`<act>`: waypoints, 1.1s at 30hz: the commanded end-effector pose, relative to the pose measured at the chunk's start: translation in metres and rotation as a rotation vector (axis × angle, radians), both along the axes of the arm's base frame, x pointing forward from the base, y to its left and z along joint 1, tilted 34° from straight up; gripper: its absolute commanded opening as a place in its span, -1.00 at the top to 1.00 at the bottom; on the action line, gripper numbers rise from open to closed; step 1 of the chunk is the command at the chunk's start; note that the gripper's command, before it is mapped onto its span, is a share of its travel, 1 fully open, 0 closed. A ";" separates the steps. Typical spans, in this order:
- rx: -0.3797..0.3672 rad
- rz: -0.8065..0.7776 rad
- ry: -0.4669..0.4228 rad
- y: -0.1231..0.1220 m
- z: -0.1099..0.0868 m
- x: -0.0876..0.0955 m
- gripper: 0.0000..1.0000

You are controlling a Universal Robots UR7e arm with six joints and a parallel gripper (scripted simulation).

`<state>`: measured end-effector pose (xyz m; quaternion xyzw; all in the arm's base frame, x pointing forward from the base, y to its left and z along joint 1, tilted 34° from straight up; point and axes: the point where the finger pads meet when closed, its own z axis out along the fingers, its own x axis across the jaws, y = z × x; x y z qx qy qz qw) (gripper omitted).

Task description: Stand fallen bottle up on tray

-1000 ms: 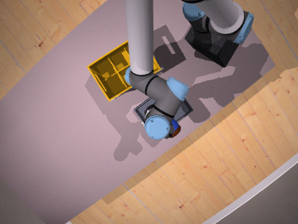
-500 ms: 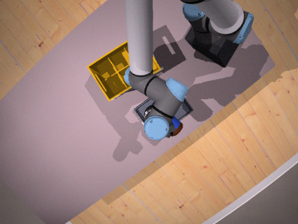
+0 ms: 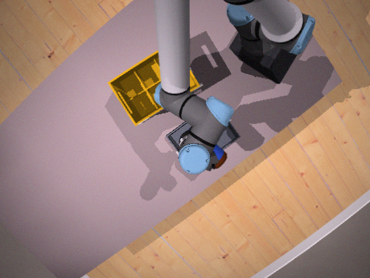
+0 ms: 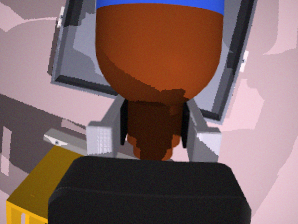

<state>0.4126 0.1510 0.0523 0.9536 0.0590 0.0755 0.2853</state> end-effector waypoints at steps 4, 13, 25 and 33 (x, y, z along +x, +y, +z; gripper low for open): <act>0.001 0.000 -0.001 0.000 0.000 0.000 1.00; 0.001 0.000 -0.001 0.000 0.000 0.000 1.00; -0.004 0.019 0.011 0.000 0.000 0.000 1.00; -0.020 0.095 0.060 0.000 0.000 0.000 1.00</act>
